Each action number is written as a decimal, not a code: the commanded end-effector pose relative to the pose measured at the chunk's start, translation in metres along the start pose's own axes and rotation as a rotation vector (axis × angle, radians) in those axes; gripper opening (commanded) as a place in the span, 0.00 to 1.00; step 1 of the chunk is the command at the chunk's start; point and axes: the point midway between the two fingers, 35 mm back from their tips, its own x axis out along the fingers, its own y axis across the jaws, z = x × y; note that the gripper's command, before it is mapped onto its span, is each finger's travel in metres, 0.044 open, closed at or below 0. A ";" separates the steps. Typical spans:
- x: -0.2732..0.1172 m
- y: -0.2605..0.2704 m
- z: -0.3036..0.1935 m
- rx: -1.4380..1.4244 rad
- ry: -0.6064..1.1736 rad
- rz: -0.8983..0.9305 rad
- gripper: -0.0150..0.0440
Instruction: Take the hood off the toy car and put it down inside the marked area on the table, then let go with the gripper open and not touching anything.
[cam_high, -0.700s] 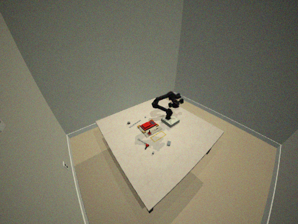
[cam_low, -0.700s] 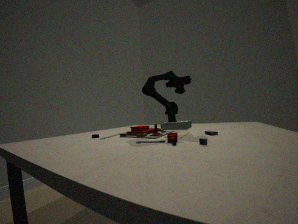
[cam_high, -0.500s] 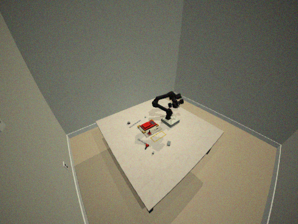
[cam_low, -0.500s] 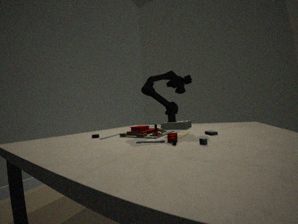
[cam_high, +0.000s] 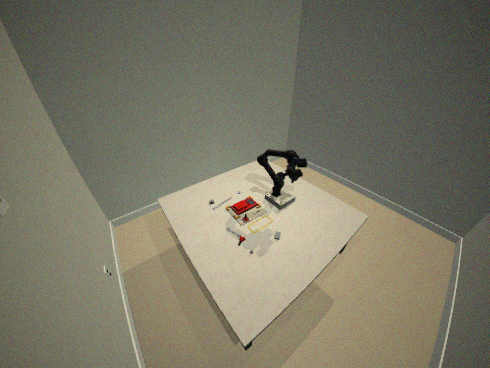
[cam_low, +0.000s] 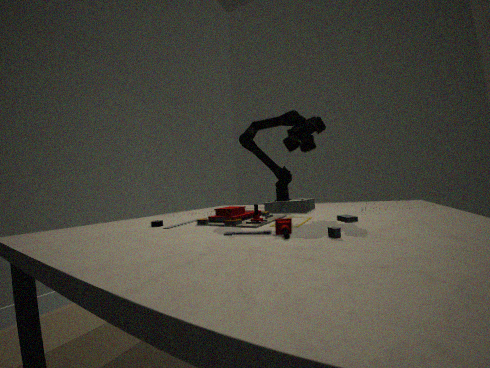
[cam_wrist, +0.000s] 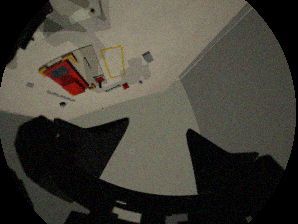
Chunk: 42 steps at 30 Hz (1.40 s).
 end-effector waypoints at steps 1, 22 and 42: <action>0.021 0.008 -0.001 0.179 0.007 0.196 1.00; 0.124 0.103 -0.034 1.189 0.255 0.948 1.00; 0.158 0.292 -0.074 2.328 0.765 1.381 1.00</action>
